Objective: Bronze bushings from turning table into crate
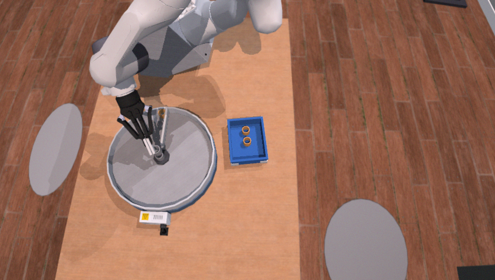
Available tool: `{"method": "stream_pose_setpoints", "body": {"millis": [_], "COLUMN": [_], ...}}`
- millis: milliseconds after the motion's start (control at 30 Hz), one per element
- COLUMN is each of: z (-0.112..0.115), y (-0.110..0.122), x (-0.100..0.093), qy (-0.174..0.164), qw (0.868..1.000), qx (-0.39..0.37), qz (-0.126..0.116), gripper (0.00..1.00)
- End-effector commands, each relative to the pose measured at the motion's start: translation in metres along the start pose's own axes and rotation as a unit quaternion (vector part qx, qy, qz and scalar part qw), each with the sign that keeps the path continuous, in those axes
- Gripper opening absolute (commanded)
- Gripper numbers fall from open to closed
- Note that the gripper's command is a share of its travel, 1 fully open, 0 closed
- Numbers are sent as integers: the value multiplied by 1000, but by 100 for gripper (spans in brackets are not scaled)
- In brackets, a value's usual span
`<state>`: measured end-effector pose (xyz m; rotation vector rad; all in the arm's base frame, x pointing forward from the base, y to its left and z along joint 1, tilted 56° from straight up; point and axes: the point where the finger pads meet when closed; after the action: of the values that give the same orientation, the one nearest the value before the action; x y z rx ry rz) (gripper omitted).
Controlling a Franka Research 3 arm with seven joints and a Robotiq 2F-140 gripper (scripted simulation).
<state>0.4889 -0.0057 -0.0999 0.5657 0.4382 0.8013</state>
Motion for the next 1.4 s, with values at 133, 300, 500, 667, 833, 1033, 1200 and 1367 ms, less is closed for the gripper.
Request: {"method": "stream_pose_setpoints", "body": {"millis": [133,300,500,667,833,1033,1200,1367], "z": [-2,-2,-2,-2,-2,-2,-2,-2], "y": [-6,-8,-8,-8,-8,-8,-8,-8], "x": [-2,-2,-2,-2,-2,-2,-2,-2], "qy": [0,0,0,0,0,0,0,0], "qw": [1000,1000,1000,1000,1000,1000,1000,1000], "qx": [4,4,4,4,4,4,4,4], "qz": [-3,-3,-3,-3,-3,-3,-3,-3], "gripper": [0,0,0,0,0,0,0,0]}}
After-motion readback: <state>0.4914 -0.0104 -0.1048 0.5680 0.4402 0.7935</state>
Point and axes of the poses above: the point where the finger pads meet when closed, its own x axis out along the fingers, its own y axis across the jaws, z = x × y, and after that the axes turned 8 degrees about -x, right-handed
